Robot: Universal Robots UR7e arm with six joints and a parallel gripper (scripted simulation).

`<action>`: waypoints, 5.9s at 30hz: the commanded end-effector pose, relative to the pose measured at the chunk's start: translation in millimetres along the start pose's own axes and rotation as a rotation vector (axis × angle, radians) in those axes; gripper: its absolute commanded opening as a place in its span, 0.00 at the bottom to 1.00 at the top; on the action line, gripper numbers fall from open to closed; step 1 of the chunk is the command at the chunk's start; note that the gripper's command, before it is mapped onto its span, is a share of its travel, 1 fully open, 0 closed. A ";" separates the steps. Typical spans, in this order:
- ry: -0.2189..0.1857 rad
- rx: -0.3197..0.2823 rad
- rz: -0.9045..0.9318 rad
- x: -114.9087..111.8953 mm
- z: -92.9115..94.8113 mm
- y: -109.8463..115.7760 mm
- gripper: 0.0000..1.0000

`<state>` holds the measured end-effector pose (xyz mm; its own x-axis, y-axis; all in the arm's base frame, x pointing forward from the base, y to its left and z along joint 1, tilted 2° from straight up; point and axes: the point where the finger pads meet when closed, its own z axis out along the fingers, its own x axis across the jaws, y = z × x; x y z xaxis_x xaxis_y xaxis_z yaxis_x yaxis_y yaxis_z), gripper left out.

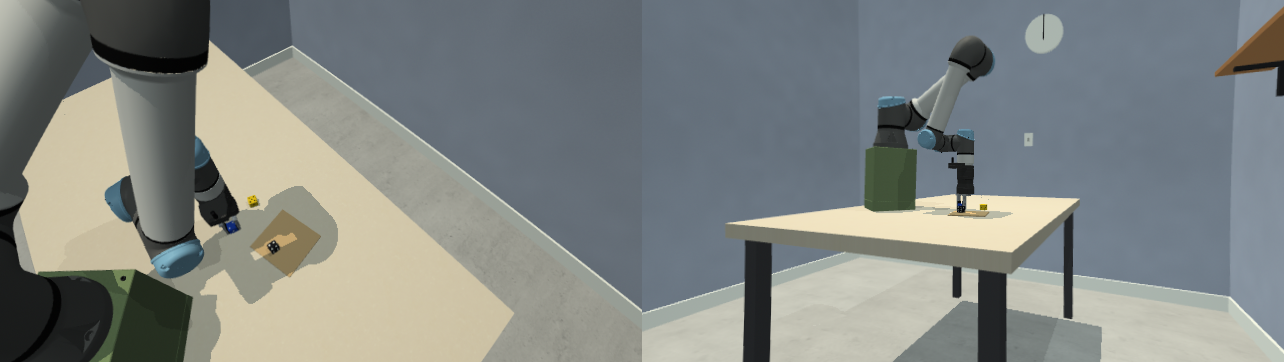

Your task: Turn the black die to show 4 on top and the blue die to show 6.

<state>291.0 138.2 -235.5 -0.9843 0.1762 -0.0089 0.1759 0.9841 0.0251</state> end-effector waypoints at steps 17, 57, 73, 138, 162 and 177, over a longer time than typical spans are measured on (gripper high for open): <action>-0.001 0.000 0.000 -0.3 -35.8 0.1 0.49; -0.001 0.000 0.000 -0.2 -99.2 0.1 0.49; -0.001 0.000 -0.085 0.6 -87.7 7.8 0.49; 0.046 -1.067 -0.078 0.1 -82.6 1.7 0.49; 0.045 -1.082 -0.077 -0.1 -63.4 1.5 0.49; 0.045 -1.082 -0.077 -0.2 -20.1 1.3 0.49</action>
<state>291.0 138.7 -205.9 -0.9957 0.0918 -0.0116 0.0307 0.4467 0.8942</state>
